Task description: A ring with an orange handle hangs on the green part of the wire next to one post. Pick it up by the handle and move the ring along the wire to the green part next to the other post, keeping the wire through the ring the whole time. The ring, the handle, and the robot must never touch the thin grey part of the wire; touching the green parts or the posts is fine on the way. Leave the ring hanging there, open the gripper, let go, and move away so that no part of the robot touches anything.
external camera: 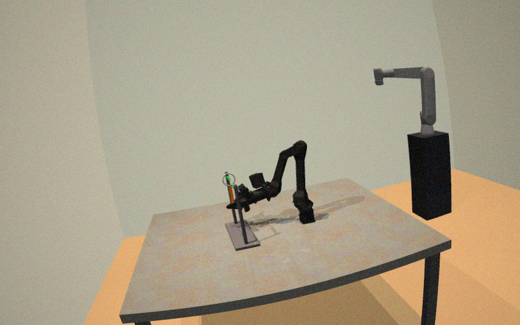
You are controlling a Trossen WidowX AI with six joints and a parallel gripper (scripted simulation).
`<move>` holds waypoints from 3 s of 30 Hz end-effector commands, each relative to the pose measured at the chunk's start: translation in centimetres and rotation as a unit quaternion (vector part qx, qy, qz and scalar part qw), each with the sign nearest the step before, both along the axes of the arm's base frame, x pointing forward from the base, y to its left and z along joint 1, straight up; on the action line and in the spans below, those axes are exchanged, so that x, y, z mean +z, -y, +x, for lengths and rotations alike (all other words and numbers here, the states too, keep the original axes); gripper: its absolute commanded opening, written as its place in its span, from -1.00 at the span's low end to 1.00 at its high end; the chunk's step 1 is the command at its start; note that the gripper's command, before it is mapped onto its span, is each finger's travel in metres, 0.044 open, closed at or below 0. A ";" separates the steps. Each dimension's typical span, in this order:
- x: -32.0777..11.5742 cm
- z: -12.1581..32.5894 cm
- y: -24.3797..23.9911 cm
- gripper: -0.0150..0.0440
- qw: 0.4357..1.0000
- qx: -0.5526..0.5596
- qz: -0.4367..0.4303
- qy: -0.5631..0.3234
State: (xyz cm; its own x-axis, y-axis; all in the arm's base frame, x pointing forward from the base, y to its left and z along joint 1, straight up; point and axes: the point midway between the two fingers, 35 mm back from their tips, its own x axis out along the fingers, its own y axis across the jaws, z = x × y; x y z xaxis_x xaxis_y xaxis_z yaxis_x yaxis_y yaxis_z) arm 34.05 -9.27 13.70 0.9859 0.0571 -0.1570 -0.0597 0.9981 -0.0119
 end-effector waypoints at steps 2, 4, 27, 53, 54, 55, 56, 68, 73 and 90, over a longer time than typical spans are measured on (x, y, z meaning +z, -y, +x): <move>0.3 0.0 -0.1 -1.00 1.000 0.002 -0.002 0.003; 0.3 0.0 -0.1 -1.00 1.000 0.002 -0.002 0.003; 0.3 0.0 -0.1 -1.00 1.000 0.002 -0.002 0.003; 0.3 -0.1 -2.5 -1.00 1.000 0.005 0.001 -0.002; 0.3 -0.1 -2.6 -1.00 1.000 0.005 0.001 -0.002; 0.3 -0.1 -2.7 -1.00 1.000 0.005 0.001 -0.002; 0.3 -0.1 -2.8 -1.00 1.000 0.005 0.001 -0.002; 0.3 -0.2 -4.1 -1.00 1.000 0.005 0.004 -0.003; 0.3 -0.2 -4.6 -1.00 1.000 0.002 0.007 -0.003; 0.3 -0.3 -7.1 -1.00 0.999 -0.034 0.041 -0.005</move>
